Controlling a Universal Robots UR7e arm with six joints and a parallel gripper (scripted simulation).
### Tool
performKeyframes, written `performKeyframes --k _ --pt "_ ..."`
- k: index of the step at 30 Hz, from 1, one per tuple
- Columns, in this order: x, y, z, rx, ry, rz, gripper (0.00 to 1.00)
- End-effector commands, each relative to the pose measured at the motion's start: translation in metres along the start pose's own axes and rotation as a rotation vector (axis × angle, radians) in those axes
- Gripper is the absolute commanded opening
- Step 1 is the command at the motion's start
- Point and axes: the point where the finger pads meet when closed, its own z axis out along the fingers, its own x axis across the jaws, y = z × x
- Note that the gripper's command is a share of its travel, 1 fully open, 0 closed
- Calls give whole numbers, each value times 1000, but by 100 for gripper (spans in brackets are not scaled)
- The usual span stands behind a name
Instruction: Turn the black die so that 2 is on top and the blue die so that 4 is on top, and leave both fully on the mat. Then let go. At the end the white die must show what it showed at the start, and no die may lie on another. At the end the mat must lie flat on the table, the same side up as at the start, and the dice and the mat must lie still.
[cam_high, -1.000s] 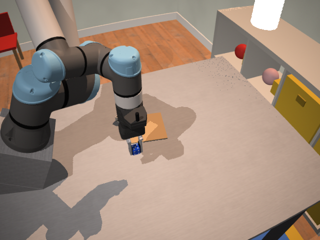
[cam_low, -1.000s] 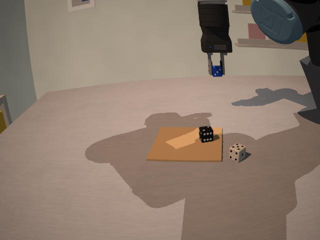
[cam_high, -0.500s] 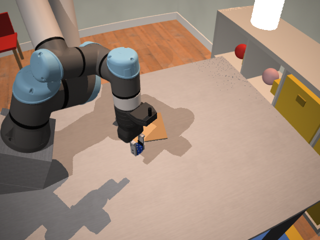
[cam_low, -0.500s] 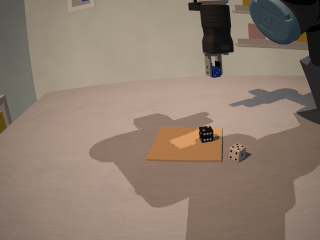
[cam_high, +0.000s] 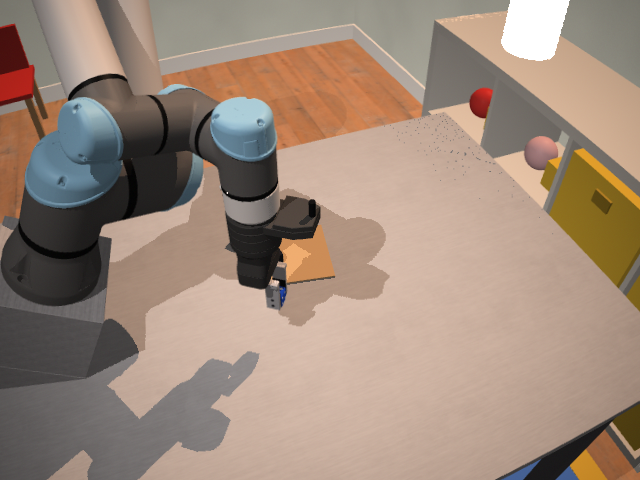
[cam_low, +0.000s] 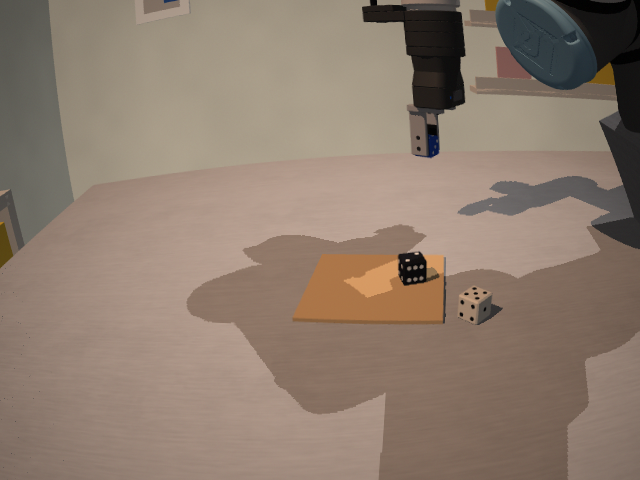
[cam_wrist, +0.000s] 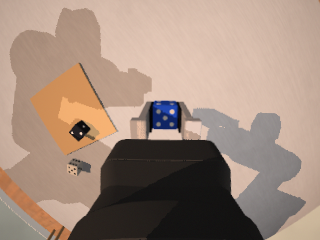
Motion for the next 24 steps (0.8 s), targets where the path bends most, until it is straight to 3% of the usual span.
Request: performKeyframes --k 1,22,24 --pt "-3 1 0 1 0 -166 49" --pt "-11 12 3 2 0 -829 49" --pt "-11 12 3 2 0 -829 49"
